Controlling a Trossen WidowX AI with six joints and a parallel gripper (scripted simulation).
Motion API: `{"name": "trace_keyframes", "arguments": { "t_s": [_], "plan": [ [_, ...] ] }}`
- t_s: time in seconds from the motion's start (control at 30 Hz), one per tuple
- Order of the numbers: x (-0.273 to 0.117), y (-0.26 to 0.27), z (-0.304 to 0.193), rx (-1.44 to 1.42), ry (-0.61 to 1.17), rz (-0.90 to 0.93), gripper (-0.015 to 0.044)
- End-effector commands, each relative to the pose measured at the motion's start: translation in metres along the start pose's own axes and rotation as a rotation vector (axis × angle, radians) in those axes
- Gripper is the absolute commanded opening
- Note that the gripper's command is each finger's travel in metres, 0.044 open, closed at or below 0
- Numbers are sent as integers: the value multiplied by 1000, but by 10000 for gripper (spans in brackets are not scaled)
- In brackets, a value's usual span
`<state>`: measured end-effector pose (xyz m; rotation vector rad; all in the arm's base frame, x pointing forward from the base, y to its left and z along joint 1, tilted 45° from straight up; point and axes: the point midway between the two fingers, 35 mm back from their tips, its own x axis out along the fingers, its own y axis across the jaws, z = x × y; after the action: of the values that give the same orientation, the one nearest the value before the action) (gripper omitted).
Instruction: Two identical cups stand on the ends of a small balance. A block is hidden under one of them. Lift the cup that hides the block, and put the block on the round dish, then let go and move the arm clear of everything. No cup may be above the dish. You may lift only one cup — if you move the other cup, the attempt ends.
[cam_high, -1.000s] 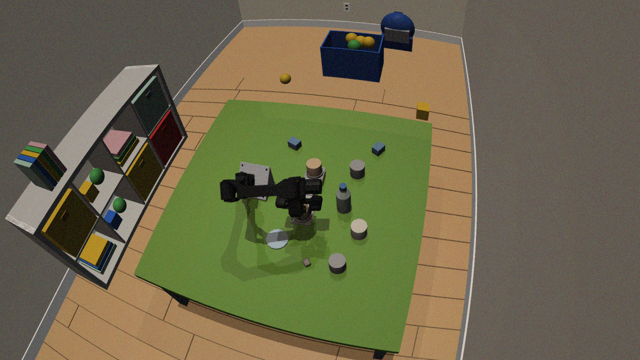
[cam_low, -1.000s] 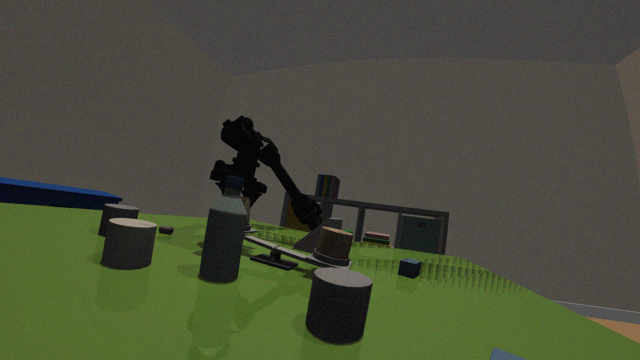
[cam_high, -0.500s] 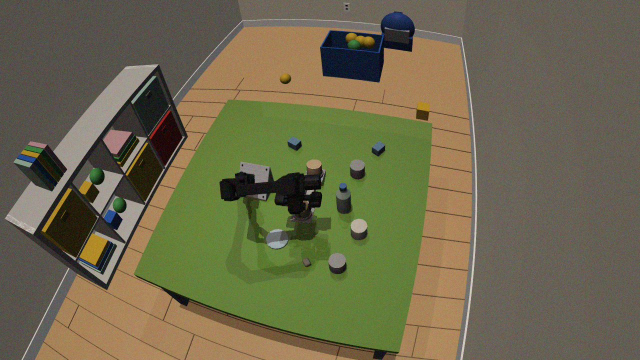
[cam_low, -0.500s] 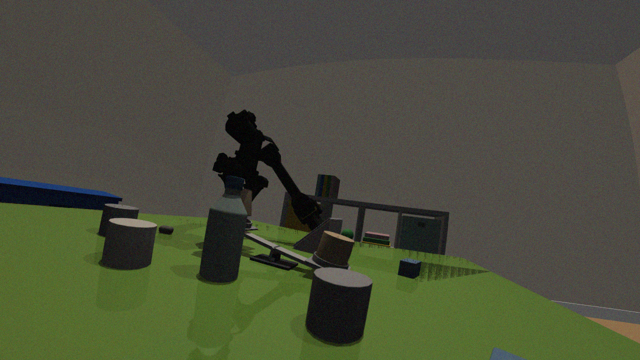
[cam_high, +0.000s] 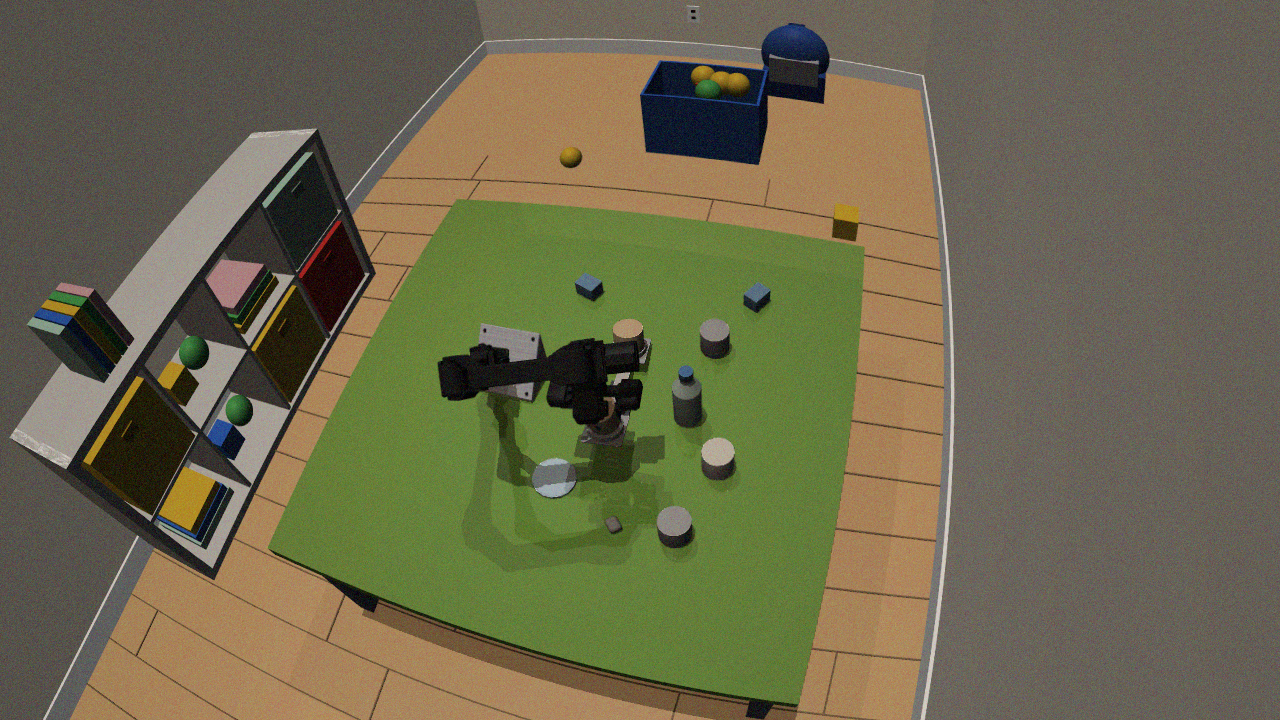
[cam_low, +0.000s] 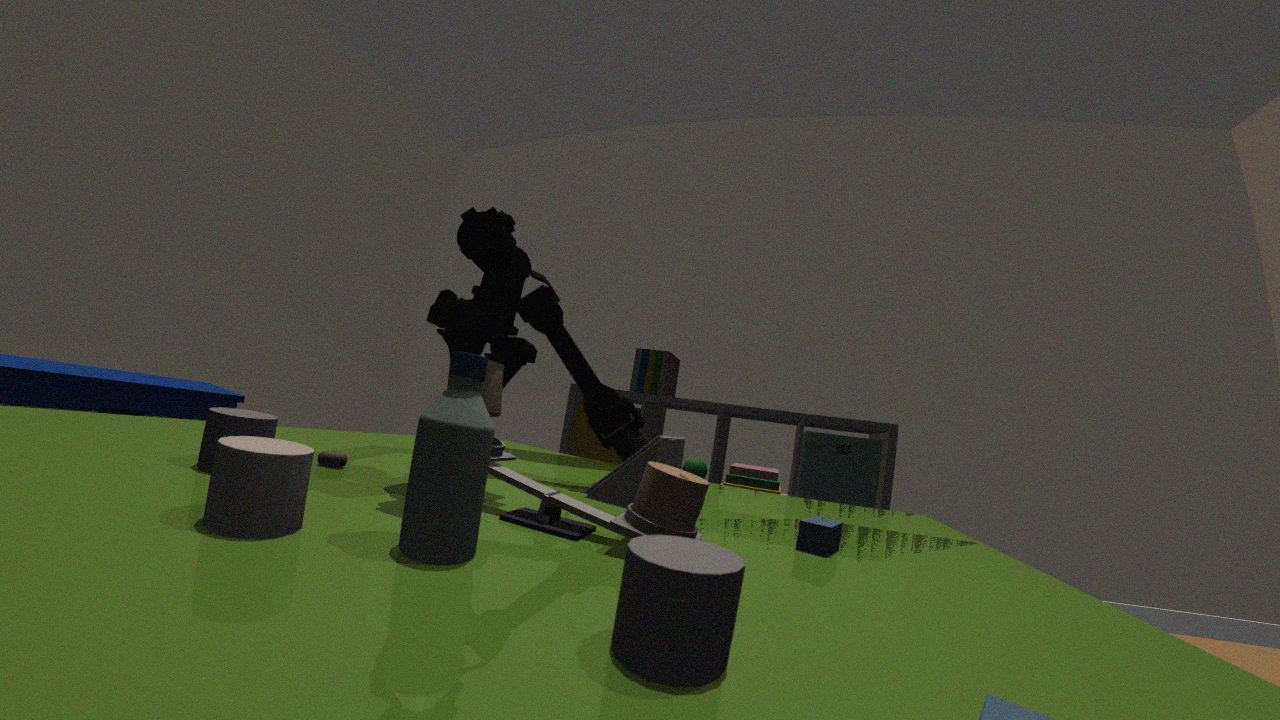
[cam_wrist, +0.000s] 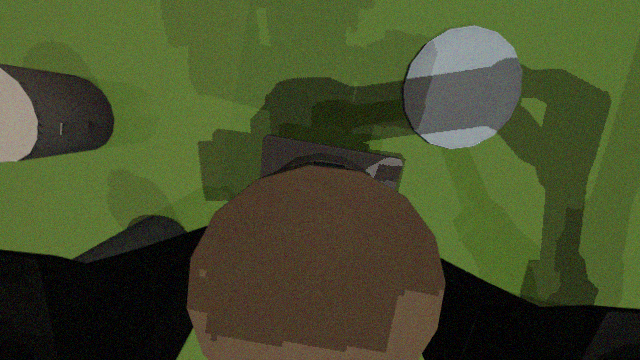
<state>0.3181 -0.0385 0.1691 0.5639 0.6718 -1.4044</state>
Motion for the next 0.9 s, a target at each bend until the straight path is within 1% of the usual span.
{"name": "trace_keyframes", "arguments": {
  "t_s": [0.0, 0.87],
  "plan": [
    [-8, 1, 1, 4, 1, 13, 0],
    [-41, -3, 1, -14, 3, 40, 0]
  ]
}}
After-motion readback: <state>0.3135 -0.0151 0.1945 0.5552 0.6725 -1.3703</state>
